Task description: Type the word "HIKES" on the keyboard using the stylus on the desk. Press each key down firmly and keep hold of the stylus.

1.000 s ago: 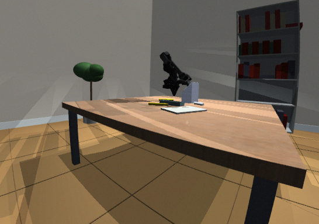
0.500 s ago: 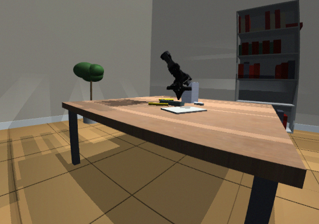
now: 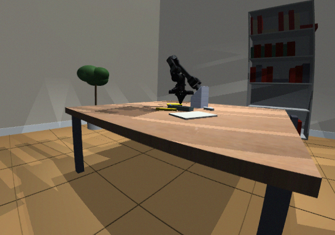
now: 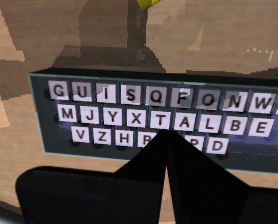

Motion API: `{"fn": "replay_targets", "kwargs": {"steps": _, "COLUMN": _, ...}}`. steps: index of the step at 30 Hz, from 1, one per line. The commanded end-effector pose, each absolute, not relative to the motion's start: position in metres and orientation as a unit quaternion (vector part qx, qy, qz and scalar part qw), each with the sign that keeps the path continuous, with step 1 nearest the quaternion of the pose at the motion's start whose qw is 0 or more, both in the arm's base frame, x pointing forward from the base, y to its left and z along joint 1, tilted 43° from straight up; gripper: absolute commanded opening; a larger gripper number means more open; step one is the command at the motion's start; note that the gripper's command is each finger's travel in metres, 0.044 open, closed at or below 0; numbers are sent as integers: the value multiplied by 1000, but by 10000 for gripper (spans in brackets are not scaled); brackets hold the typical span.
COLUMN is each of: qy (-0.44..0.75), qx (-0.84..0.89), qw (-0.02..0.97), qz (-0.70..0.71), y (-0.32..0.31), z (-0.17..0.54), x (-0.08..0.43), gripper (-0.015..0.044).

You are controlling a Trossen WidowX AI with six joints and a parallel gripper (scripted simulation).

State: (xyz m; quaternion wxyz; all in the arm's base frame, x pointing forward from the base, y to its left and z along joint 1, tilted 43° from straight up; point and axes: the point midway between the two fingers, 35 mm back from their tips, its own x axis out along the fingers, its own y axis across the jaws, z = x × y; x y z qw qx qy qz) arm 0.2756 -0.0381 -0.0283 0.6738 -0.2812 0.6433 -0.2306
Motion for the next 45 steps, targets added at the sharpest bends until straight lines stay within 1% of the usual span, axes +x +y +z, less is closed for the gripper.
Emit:
{"fn": "replay_targets", "kwargs": {"steps": 1, "qy": 644, "qx": -283, "qw": 673, "qz": -229, "y": -46, "z": -21, "x": 277, "gripper": 0}}
{"fn": "replay_targets", "kwargs": {"steps": 5, "qy": 643, "qx": -284, "qw": 673, "qz": -230, "y": -82, "z": 12, "x": 279, "gripper": 0}}
{"fn": "replay_targets", "kwargs": {"steps": 15, "qy": 643, "qx": -284, "qw": 673, "qz": -231, "y": -84, "z": 14, "x": 279, "gripper": 0}}
{"fn": "replay_targets", "kwargs": {"steps": 21, "qy": 644, "qx": -284, "qw": 672, "qz": -230, "y": -68, "z": -4, "x": 248, "gripper": 0}}
{"fn": "replay_targets", "kwargs": {"steps": 31, "qy": 644, "qx": -284, "qw": 672, "qz": -230, "y": -66, "z": -5, "x": 249, "gripper": 0}}
{"fn": "replay_targets", "kwargs": {"steps": 37, "qy": 644, "qx": -283, "qw": 673, "qz": -229, "y": -16, "z": -51, "x": 245, "gripper": 0}}
{"fn": "replay_targets", "kwargs": {"steps": 45, "qy": 644, "qx": -283, "qw": 673, "qz": -229, "y": -15, "z": -53, "x": 244, "gripper": 0}}
